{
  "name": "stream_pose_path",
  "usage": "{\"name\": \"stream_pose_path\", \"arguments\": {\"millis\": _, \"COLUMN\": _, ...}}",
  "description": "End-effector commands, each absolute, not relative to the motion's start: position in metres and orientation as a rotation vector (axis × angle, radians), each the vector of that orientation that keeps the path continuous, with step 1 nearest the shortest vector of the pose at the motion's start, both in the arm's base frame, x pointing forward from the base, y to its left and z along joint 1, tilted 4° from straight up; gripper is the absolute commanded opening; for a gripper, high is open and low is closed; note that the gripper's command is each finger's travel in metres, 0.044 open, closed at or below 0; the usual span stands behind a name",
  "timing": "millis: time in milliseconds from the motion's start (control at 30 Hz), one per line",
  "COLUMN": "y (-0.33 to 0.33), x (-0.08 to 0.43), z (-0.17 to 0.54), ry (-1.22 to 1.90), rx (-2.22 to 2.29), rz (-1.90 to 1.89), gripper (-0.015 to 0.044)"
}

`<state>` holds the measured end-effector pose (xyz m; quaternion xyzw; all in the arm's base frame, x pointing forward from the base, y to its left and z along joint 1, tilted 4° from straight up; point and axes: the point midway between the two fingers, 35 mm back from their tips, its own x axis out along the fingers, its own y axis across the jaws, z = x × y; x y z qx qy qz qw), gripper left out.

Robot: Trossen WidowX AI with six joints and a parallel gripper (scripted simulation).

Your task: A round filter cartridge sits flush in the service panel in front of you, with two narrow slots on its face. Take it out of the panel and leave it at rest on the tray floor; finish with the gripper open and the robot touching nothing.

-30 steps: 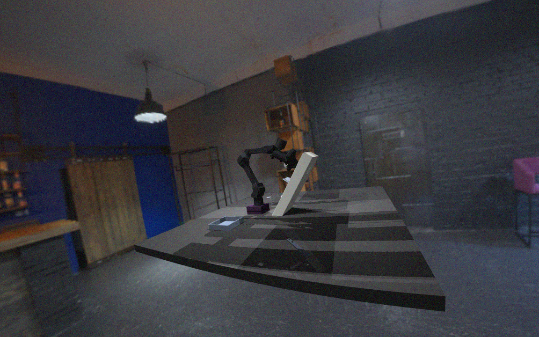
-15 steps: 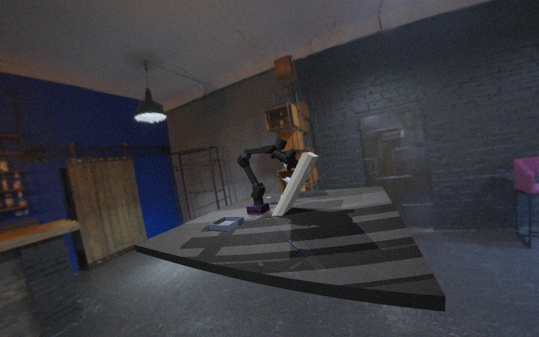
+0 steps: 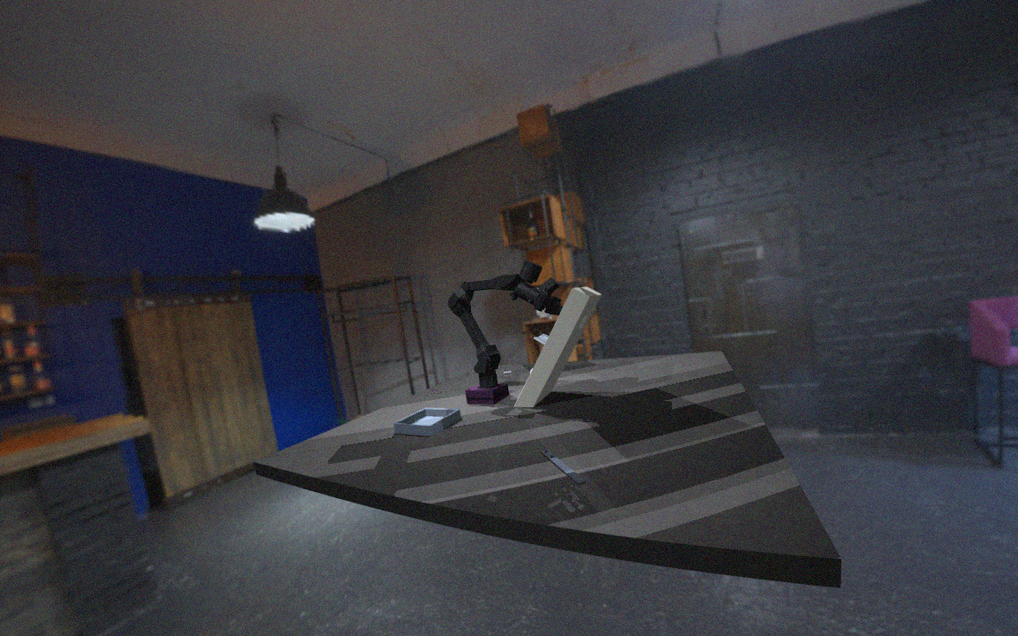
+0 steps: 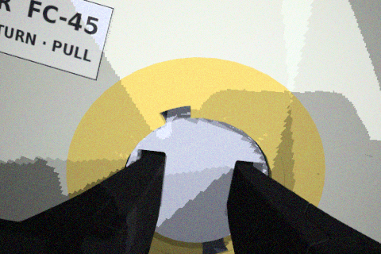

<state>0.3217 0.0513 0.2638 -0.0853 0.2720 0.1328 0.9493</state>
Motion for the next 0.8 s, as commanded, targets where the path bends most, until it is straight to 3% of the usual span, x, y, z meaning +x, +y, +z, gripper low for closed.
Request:
{"name": "stream_pose_path", "arguments": {"millis": 0, "y": 0.0521, "x": 0.3290, "z": 0.2589, "ry": 0.575, "rx": -0.045, "rz": 0.233, "gripper": 0.0000}}
{"name": "stream_pose_path", "arguments": {"millis": 767, "y": 0.0525, "x": 0.3306, "z": 0.2578, "ry": 0.635, "rx": 0.731, "rz": -0.011, "gripper": 0.0000}}
